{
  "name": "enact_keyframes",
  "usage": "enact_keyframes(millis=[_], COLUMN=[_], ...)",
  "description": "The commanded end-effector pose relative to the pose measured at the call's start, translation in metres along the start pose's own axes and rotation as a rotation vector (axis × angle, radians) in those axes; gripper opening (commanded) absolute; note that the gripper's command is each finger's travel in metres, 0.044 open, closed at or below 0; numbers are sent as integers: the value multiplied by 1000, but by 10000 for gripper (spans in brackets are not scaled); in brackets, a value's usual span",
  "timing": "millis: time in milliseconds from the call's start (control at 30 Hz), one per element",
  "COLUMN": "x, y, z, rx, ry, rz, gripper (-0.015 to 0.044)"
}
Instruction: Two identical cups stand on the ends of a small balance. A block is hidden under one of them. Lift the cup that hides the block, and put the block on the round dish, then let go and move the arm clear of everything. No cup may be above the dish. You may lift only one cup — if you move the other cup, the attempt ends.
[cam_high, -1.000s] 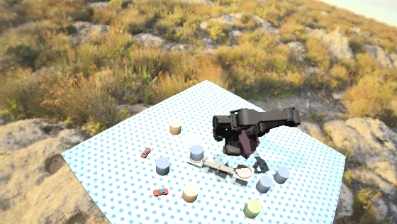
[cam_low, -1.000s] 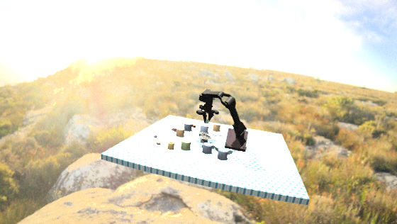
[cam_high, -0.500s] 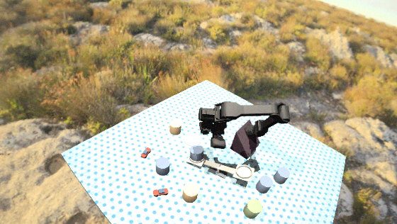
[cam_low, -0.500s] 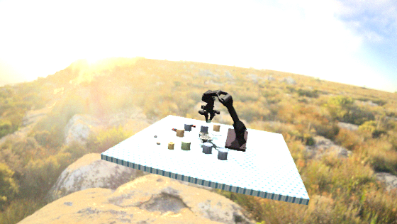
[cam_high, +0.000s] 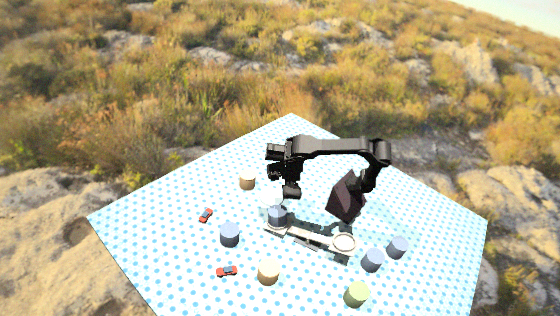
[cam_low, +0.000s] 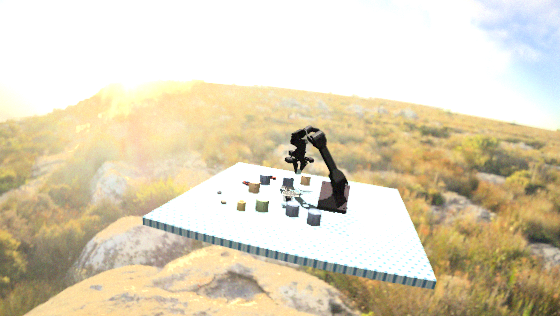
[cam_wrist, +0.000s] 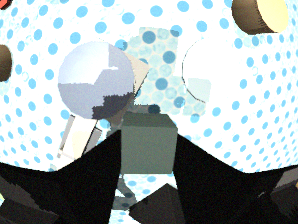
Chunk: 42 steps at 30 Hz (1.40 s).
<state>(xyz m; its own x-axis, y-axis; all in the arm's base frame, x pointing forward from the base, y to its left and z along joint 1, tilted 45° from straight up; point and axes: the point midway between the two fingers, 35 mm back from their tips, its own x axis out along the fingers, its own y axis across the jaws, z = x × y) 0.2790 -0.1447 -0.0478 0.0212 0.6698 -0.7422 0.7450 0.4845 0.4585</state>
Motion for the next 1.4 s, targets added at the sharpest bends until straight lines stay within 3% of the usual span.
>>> enact_keyframes(millis=[0, 700, 900, 1133, 1367], x=[10, 59, 65, 100, 102], y=[-17, -107, -107, -106, -106], z=[9, 40, 40, 39, 38], rx=[-1, 0, 0, -1, -1], ry=[10, 24, 24, 25, 25], rz=[-3, 11, 11, 12, 13], gripper=[0, 0, 0, 0, 0])
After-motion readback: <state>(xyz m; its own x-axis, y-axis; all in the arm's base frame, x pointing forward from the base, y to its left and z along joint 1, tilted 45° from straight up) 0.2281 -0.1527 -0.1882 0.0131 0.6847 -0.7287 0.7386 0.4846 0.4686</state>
